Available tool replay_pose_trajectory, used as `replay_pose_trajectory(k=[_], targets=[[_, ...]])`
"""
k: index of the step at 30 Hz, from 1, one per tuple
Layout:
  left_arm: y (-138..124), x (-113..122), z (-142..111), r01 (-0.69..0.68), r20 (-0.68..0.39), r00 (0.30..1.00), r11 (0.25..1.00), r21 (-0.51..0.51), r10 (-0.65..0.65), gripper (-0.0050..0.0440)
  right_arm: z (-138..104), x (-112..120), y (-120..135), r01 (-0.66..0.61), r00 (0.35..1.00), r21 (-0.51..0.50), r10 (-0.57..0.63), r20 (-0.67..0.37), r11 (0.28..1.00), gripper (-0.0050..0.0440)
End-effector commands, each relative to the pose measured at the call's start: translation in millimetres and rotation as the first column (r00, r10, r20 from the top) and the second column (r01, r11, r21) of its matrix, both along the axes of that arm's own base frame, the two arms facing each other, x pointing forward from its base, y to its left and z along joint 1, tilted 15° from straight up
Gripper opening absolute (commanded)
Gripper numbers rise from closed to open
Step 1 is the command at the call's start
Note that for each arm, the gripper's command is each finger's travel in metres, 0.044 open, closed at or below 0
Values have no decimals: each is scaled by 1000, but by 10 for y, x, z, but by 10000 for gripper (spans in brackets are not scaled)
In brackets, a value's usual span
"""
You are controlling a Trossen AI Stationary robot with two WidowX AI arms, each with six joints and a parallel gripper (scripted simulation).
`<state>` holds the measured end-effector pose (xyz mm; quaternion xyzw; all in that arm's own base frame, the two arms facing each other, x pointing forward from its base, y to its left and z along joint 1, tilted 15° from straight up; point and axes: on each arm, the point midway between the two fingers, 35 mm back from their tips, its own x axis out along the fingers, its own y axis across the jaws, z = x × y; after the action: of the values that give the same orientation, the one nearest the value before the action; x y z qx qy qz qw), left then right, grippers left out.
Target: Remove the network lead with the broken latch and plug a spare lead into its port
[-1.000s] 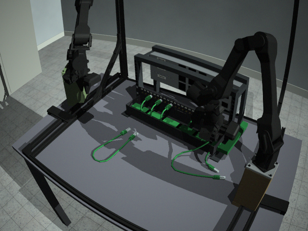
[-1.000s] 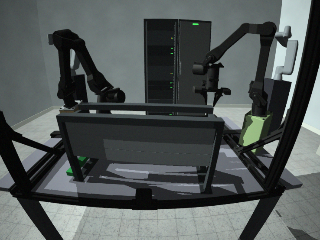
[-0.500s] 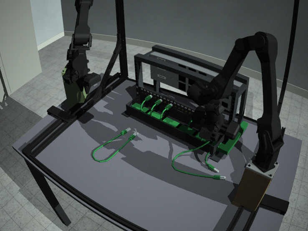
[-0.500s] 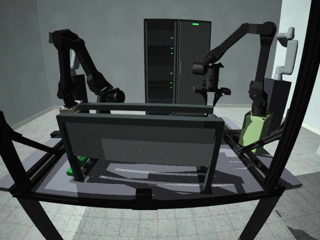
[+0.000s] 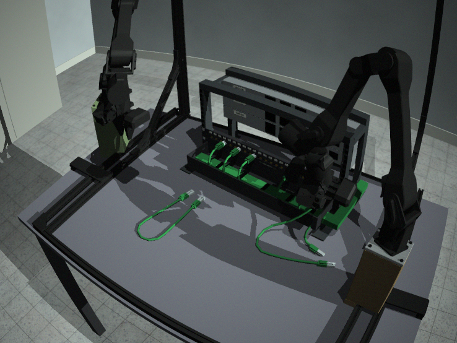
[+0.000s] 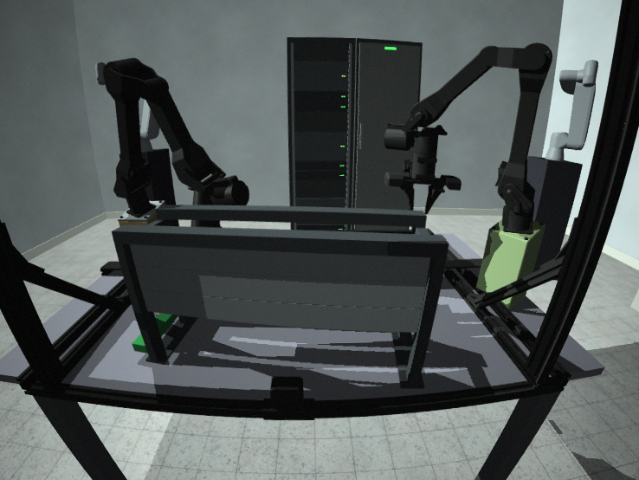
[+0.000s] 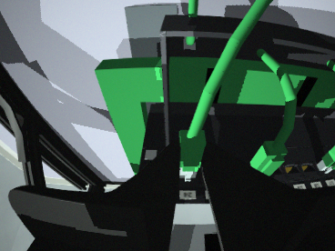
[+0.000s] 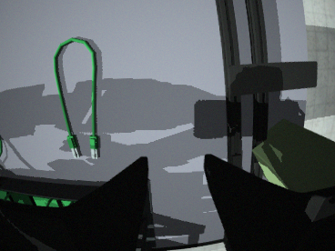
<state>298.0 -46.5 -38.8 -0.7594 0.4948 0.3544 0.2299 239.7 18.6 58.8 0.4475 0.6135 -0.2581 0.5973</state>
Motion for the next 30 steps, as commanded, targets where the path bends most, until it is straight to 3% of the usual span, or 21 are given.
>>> replay_pose_trajectory(k=[1, 30], targets=[[-36, 27, 23, -1, 4, 1000, 1000, 0, 1, 54, 0, 0, 0, 0, 1000, 0, 0, 0, 1000, 176], [-70, 44, 33, -1, 4, 1000, 1000, 0, 1, 54, 0, 0, 0, 0, 1000, 0, 0, 0, 1000, 176]])
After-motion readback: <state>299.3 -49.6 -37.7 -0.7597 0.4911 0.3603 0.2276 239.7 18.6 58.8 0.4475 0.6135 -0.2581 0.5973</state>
